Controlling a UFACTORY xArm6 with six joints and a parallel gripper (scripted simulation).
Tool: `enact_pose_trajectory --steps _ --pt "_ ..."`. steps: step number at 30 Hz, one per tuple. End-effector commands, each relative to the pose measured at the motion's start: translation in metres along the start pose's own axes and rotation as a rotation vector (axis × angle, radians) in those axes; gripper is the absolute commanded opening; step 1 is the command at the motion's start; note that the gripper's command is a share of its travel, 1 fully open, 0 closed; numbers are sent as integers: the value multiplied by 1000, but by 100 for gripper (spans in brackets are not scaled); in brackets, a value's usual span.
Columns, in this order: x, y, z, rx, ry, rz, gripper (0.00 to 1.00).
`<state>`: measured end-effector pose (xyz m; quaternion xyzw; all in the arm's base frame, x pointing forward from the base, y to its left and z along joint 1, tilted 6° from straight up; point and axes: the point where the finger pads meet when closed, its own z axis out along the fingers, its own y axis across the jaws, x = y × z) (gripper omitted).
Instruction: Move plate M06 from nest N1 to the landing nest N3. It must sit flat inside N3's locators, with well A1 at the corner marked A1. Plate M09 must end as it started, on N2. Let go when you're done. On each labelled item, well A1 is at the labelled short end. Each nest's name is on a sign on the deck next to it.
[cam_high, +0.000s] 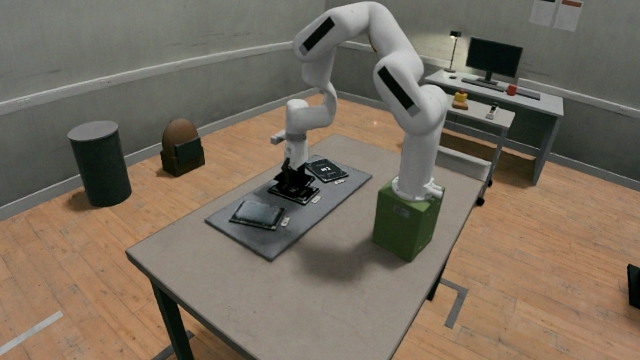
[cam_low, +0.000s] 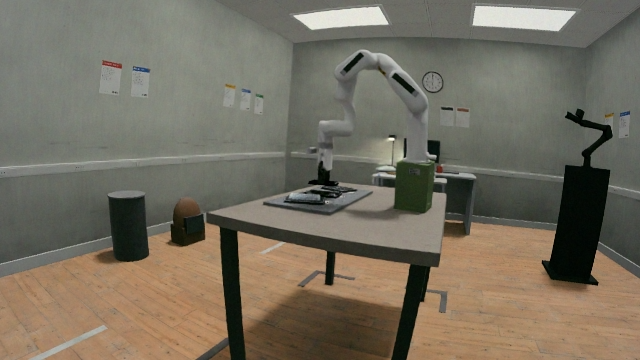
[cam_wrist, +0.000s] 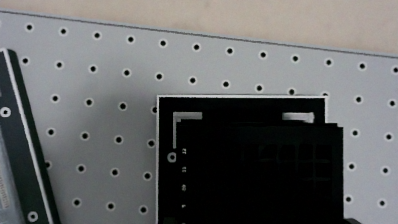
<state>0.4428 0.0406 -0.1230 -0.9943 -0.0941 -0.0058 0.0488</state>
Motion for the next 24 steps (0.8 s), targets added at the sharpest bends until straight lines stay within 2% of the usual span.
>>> enact_pose_trajectory --steps 1,12,24 --pt "2 0 6 1 5 0 0" --pt "2 0 25 1 5 0 0" --pt "2 0 25 1 5 0 0"
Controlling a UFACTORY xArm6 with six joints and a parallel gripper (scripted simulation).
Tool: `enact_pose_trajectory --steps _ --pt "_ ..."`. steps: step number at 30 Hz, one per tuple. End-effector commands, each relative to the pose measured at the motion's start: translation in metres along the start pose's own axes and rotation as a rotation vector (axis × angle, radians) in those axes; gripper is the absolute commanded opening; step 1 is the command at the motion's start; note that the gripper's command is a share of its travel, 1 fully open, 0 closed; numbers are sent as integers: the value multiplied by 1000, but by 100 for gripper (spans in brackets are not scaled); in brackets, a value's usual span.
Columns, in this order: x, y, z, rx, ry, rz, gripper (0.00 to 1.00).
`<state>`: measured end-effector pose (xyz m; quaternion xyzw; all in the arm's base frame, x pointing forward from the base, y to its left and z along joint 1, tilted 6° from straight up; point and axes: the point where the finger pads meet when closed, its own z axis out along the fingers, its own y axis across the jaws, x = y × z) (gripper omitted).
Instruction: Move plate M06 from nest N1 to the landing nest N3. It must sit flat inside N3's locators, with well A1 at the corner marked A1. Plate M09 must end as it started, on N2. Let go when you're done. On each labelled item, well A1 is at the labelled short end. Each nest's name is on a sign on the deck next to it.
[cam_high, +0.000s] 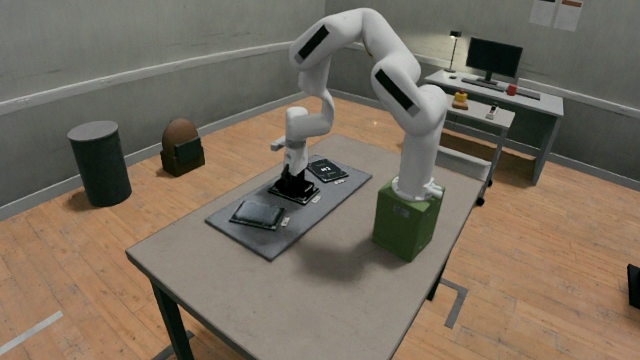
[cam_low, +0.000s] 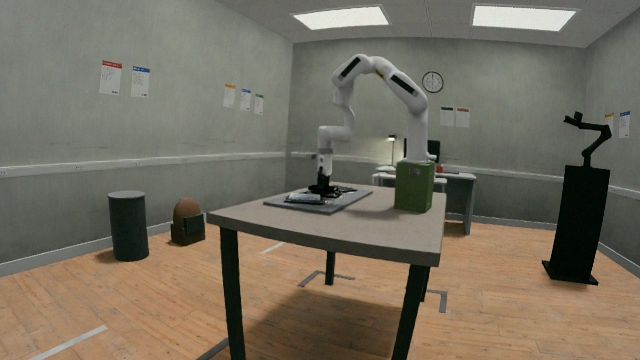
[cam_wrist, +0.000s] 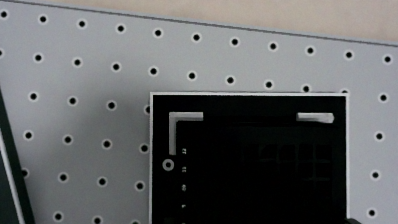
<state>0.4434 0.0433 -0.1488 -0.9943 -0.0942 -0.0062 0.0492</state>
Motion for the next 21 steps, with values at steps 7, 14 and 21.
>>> enact_pose_trajectory --steps 7,14,21 --pt "2 0 -1 0 4 0 0" --pt "2 0 1 0 4 0 0" --pt "2 0 5 0 4 0 0"
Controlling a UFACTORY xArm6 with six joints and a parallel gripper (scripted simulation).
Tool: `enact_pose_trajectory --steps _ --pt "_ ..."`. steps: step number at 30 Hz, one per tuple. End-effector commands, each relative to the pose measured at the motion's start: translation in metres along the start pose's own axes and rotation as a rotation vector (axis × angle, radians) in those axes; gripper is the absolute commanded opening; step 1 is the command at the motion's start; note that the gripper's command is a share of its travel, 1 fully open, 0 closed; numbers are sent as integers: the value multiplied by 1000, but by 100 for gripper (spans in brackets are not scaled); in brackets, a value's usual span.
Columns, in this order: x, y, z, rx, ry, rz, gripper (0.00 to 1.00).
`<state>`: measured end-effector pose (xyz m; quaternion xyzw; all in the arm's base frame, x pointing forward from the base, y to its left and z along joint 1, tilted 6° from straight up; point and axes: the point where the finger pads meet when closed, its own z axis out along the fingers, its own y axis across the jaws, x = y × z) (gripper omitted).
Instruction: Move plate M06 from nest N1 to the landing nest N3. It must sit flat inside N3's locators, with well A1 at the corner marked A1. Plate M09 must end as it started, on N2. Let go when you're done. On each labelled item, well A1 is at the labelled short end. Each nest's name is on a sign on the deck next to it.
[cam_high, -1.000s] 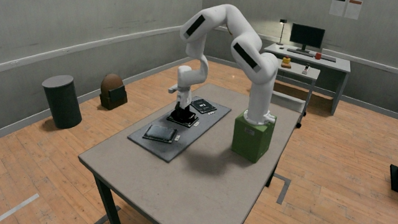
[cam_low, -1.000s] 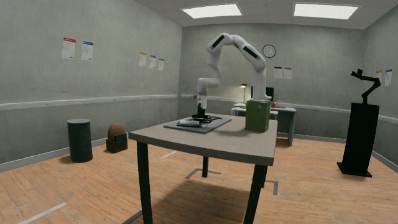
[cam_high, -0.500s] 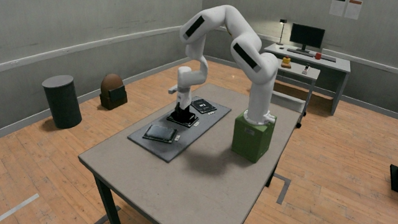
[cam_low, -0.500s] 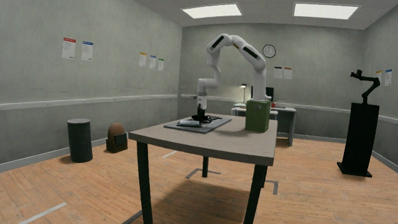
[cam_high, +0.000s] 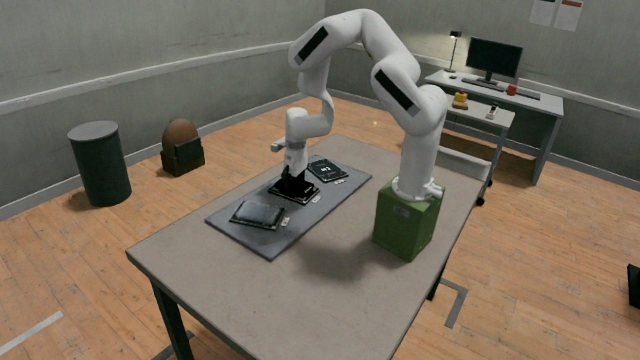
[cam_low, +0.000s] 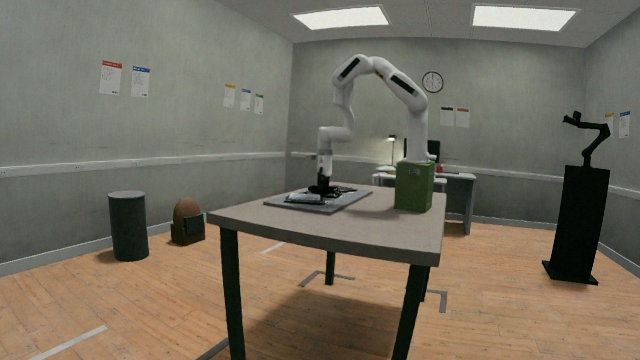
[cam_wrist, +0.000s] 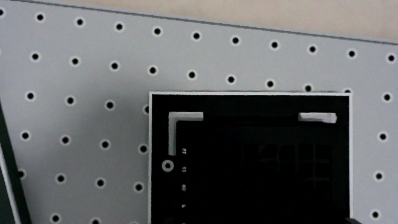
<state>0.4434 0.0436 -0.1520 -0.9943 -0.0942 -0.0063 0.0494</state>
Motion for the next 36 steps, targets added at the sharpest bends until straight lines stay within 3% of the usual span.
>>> enact_pose_trajectory --steps 1,33,34,36 --pt "2 0 3 0 4 0 0" --pt "2 0 10 0 4 0 0" --pt "2 0 10 0 4 0 100" --pt "2 0 10 0 4 0 100"
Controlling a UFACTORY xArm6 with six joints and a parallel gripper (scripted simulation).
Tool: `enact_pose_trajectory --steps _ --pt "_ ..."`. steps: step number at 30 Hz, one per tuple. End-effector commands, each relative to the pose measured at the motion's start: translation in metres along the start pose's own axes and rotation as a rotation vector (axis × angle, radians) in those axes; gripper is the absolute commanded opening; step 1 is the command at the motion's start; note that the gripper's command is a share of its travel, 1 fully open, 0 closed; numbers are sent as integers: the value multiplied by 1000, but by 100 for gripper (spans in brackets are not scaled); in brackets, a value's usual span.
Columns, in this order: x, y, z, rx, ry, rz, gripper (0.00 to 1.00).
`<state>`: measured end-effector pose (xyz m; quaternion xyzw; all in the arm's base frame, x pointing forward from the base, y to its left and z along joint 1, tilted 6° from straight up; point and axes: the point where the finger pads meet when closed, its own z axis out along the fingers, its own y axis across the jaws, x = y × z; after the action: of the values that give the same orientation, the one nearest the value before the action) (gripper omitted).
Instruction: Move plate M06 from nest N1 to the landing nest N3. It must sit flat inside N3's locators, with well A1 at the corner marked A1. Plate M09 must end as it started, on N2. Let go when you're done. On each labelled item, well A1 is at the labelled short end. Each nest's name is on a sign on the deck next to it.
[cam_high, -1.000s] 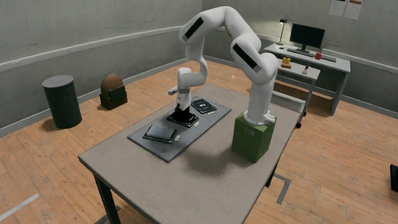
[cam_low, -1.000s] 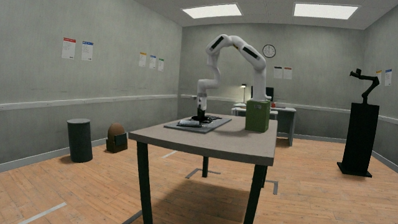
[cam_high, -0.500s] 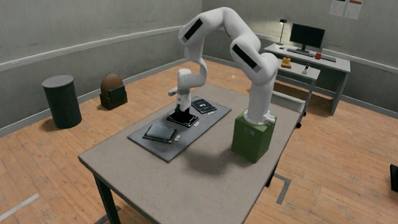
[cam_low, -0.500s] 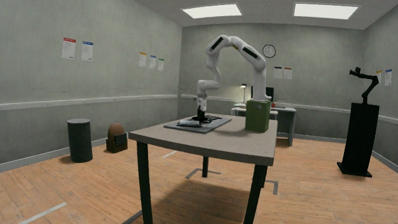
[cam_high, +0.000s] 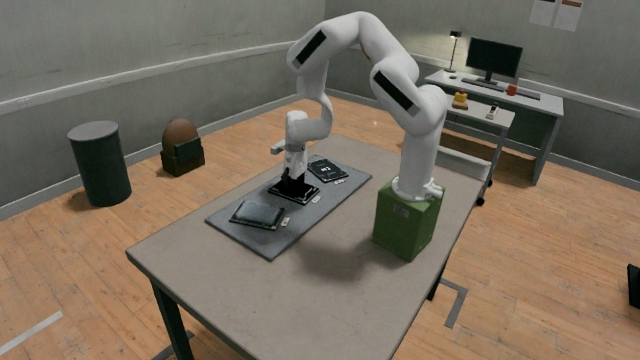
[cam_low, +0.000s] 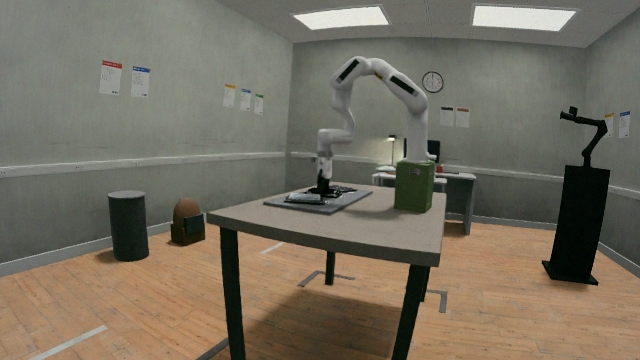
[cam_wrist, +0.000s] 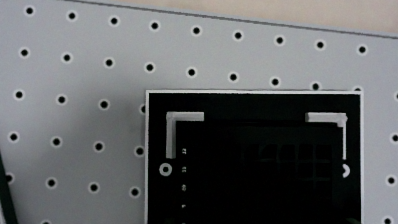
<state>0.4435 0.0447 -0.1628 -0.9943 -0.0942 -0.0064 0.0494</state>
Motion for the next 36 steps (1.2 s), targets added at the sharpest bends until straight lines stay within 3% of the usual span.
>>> enact_pose_trajectory --steps 1,32,36 --pt "2 0 -1 0 3 0 100" --pt "2 0 -1 0 3 0 100" --pt "1 0 -7 0 3 0 100"
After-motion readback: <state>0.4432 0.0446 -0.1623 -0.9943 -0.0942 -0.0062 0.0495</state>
